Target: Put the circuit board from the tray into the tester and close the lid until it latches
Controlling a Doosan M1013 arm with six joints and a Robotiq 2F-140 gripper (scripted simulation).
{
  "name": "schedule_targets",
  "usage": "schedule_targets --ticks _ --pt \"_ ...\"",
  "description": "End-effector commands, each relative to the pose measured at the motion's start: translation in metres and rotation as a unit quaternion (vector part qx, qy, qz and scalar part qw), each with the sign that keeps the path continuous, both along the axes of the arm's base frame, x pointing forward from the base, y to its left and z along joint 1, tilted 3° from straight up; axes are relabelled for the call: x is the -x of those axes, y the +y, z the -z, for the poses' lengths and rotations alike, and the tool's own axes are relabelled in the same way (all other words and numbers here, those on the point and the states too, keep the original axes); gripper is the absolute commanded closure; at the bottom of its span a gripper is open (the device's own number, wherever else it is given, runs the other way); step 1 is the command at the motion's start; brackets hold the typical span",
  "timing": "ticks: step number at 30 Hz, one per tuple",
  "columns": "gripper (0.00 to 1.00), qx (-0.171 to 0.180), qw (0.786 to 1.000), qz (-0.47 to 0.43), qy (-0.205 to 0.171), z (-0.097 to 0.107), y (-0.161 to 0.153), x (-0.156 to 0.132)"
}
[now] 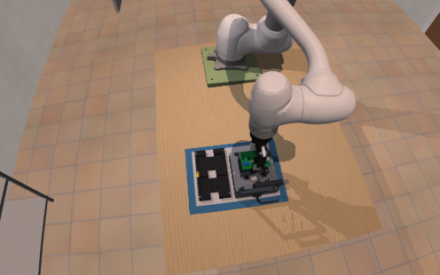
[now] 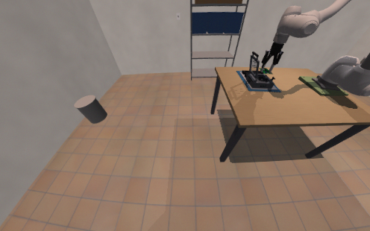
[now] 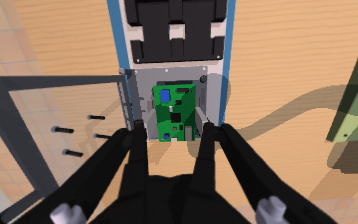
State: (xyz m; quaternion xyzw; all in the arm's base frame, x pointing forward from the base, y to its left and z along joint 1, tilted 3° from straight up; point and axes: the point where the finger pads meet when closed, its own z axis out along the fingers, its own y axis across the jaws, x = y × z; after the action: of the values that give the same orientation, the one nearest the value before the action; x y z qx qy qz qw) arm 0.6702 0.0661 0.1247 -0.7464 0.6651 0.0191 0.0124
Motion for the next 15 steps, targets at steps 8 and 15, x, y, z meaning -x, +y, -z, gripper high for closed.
schedule_targets --ticks 8,15 --pt "0.54 0.000 1.000 0.000 0.000 -0.0001 0.0000 0.0000" --pt "0.54 0.000 1.000 0.000 0.000 0.0026 0.0001 0.0001"
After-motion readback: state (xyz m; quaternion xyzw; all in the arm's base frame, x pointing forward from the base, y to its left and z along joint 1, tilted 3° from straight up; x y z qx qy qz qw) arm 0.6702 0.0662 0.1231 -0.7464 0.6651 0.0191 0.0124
